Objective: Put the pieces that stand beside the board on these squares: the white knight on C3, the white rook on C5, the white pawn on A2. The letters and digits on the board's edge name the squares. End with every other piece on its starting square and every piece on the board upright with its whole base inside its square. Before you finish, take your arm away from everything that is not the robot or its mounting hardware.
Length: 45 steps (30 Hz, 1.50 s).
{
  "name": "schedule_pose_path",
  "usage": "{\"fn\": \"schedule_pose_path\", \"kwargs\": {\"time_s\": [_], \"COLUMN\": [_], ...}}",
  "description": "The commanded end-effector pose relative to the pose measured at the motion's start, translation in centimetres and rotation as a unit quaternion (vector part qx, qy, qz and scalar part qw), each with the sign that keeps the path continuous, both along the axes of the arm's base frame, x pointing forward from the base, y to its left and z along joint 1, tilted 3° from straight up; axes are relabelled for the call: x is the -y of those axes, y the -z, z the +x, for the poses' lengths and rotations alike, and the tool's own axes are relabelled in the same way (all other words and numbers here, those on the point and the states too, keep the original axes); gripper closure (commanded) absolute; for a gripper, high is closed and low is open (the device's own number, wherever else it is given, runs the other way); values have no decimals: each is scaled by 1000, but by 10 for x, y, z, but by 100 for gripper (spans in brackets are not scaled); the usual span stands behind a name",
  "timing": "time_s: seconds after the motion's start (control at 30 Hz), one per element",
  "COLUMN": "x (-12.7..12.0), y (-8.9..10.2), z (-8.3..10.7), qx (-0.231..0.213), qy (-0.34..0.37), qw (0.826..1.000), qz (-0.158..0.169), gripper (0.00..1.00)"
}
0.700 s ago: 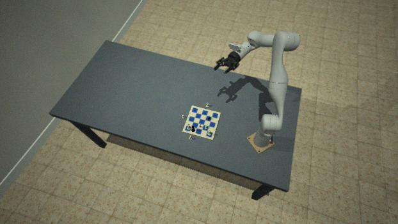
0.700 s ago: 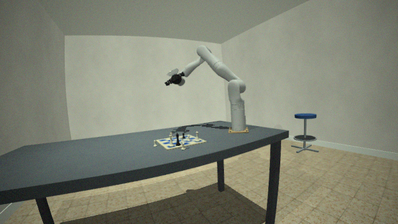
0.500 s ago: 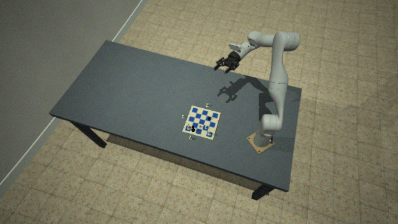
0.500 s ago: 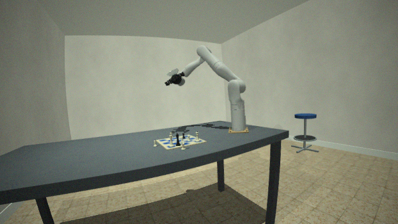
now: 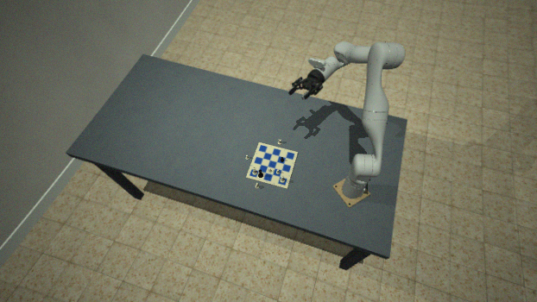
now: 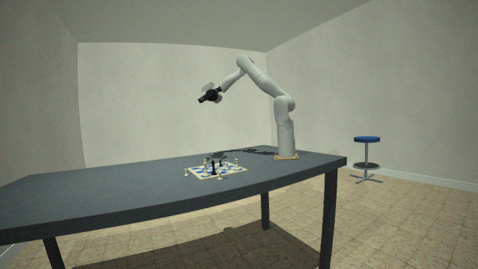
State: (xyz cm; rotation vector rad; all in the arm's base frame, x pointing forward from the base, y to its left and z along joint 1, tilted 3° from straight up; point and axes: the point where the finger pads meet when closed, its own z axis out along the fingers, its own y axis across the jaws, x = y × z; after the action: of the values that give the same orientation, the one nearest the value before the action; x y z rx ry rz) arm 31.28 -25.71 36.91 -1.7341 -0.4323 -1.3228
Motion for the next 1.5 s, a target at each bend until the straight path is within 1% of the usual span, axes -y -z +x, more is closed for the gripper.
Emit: {"fn": "schedule_pose_path", "kwargs": {"time_s": [0.0,0.1,0.17,0.23,0.33,0.4,0.53,0.7,0.8,0.87,0.9,0.97,1.03,1.1,1.47], "x": [1,5,9,15,27,27,50,81,97,105,108,108,113,115,116], "y": [3,17,32,51,88,88,145,211,241,256,261,261,269,273,274], "z": [1,4,6,10,16,16,26,38,44,47,49,49,50,51,51], "qx": [1,3,6,10,16,16,27,40,45,48,49,49,50,50,51], "qy": [-4,-18,-34,-54,-92,-92,-152,-227,-263,-281,-288,-288,-298,-303,-304], "qw": [1000,999,998,995,985,985,961,919,893,880,874,874,866,862,861], "qz": [-7,-30,-55,-87,-144,-144,-228,-321,-362,-381,-388,-388,-398,-403,-405], "gripper": [0,0,0,0,0,0,0,0,0,0,0,0,0,0,0]}}
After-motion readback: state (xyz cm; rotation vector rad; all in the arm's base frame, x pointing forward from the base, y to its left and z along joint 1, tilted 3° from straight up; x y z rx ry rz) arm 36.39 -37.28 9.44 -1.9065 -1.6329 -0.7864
